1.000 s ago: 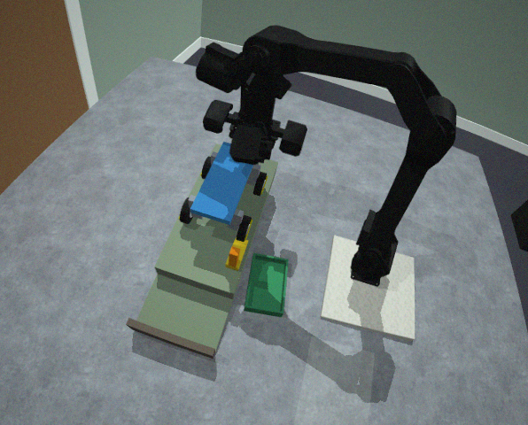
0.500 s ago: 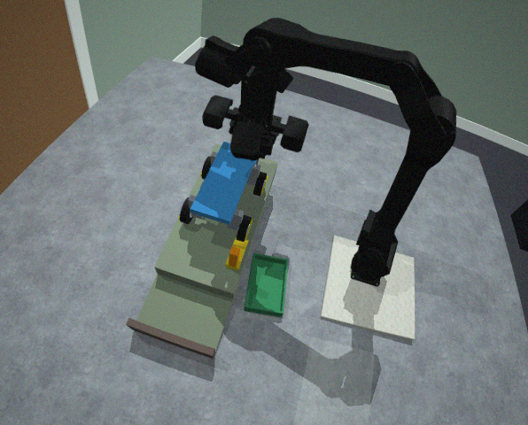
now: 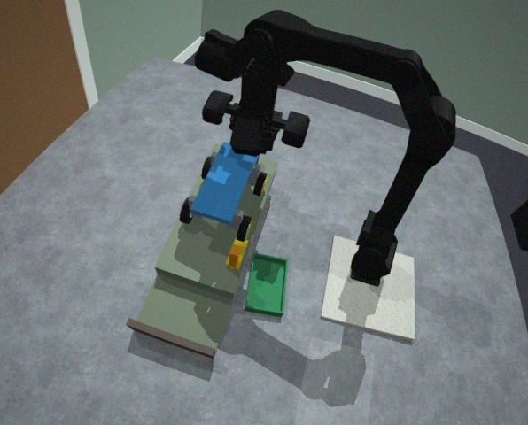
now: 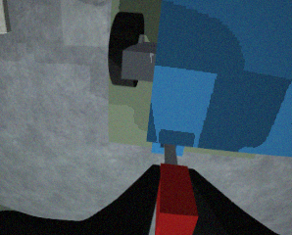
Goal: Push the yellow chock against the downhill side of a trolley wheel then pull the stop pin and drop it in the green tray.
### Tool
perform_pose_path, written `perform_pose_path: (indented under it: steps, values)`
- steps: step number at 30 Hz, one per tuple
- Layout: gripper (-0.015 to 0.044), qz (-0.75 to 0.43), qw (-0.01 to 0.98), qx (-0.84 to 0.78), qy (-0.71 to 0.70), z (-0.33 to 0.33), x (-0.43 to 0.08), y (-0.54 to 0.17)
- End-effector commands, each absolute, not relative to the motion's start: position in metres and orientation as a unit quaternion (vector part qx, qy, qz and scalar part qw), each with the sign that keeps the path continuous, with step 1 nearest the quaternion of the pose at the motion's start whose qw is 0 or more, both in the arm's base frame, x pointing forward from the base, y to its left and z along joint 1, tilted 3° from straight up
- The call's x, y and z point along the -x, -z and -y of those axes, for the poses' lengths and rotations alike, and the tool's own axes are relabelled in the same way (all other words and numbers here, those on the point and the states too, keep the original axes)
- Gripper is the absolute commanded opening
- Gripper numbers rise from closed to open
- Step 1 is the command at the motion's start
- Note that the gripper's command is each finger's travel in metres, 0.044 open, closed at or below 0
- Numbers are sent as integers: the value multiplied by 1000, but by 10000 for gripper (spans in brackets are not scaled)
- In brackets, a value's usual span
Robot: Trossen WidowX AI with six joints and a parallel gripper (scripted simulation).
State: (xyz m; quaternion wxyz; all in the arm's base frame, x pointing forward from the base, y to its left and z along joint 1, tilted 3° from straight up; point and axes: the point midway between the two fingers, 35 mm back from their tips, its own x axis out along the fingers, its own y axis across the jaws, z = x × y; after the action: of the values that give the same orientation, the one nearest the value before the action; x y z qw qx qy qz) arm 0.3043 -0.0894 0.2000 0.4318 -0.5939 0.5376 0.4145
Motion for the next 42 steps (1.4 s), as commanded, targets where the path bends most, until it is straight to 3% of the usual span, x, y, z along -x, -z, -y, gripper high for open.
perform_pose_path:
  steps: [1,42]
  values:
    - [0,-540,431,594,-412,90,-304,-204]
    - [0,-541,430,594,-412,121,-287,-220]
